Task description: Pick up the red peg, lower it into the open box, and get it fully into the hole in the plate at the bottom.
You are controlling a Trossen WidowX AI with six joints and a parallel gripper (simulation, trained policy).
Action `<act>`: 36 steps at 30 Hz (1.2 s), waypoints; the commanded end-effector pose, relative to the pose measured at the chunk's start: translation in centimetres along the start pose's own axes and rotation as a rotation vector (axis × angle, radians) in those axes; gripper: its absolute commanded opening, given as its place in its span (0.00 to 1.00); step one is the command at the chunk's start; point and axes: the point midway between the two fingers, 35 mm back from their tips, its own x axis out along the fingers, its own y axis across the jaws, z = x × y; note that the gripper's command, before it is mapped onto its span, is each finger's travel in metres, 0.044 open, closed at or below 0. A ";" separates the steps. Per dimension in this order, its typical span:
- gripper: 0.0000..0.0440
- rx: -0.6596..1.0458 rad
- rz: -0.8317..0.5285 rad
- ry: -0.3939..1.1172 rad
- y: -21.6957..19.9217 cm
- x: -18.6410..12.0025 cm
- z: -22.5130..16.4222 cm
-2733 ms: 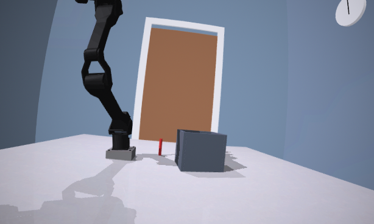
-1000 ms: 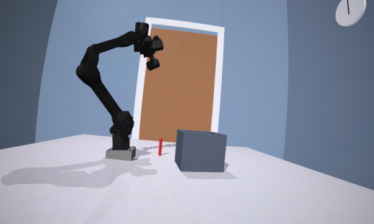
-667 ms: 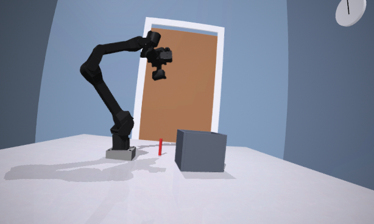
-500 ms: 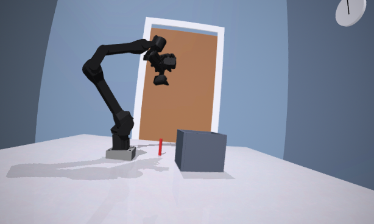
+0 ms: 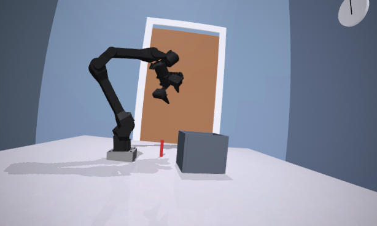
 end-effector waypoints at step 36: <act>1.00 0.507 -0.739 -0.157 -15.8 5.6 0.9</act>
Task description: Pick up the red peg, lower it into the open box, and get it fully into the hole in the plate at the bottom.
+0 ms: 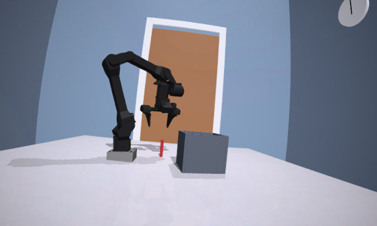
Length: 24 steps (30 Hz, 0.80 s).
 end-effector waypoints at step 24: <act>0.96 0.080 -0.056 -0.162 -0.3 8.3 4.0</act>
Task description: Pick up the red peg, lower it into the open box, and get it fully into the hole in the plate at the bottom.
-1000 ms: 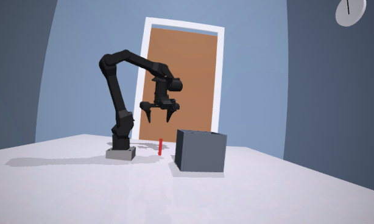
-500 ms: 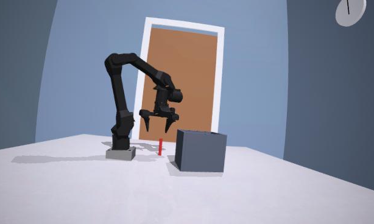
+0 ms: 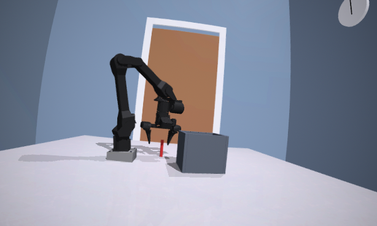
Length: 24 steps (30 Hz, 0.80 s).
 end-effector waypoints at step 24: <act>0.00 -0.034 0.088 0.016 3.1 2.3 -0.5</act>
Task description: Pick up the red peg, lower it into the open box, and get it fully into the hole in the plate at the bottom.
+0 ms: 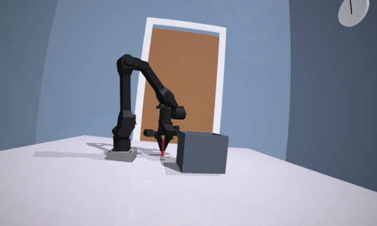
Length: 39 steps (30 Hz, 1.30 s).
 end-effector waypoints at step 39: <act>0.00 -0.006 0.361 -0.073 5.4 -16.3 6.5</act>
